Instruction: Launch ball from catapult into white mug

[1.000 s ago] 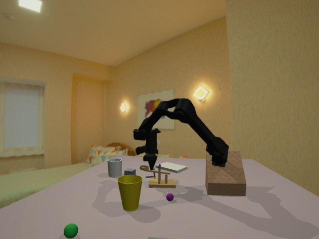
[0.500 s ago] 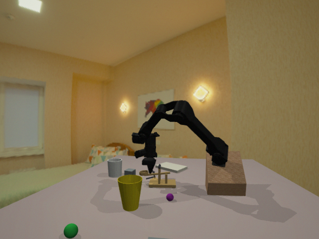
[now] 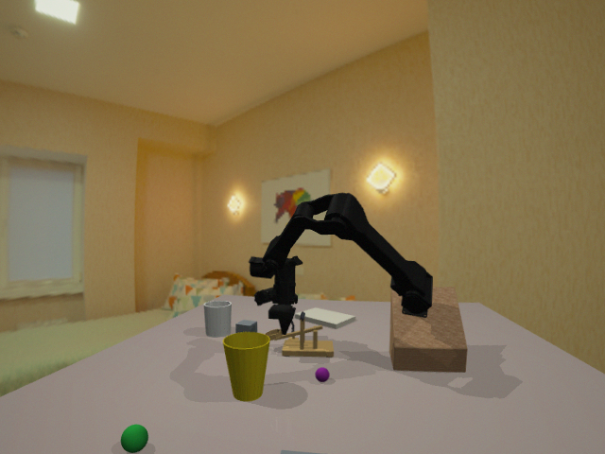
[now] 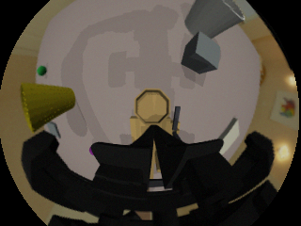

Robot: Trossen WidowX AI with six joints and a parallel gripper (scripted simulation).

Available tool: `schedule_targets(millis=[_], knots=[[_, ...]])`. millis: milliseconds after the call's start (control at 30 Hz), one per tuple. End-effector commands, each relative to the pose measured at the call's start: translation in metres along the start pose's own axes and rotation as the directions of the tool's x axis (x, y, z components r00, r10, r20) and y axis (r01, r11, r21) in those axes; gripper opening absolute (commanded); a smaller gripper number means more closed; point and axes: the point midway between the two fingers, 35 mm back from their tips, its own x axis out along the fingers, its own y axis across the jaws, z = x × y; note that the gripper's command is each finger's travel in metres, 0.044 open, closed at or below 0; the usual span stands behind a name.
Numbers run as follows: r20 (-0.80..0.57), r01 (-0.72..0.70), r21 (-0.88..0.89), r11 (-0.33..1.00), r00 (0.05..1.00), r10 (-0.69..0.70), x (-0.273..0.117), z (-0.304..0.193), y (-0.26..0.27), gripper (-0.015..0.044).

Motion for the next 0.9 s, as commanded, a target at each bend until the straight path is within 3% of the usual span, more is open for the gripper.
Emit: schedule_targets(millis=[0,167,400,600,733,867], knots=[[-0.001,0.002,-0.004,1.0,1.0,-0.002,0.0,0.0,0.0,0.0],[-0.001,0.002,-0.004,1.0,1.0,-0.002,0.0,0.0,0.0,0.0],[-0.011,-0.01,-0.006,1.0,1.0,0.01,-0.042,0.025,0.003,0.0184],[-0.014,-0.004,-0.003,1.0,1.0,0.004,-0.031,0.018,0.002,0.0341],[-0.007,0.005,-0.008,1.0,1.0,-0.005,-0.083,0.025,-0.001,0.044],[-0.001,0.006,-0.013,1.0,1.0,-0.006,-0.135,0.023,0.0,0.044]])
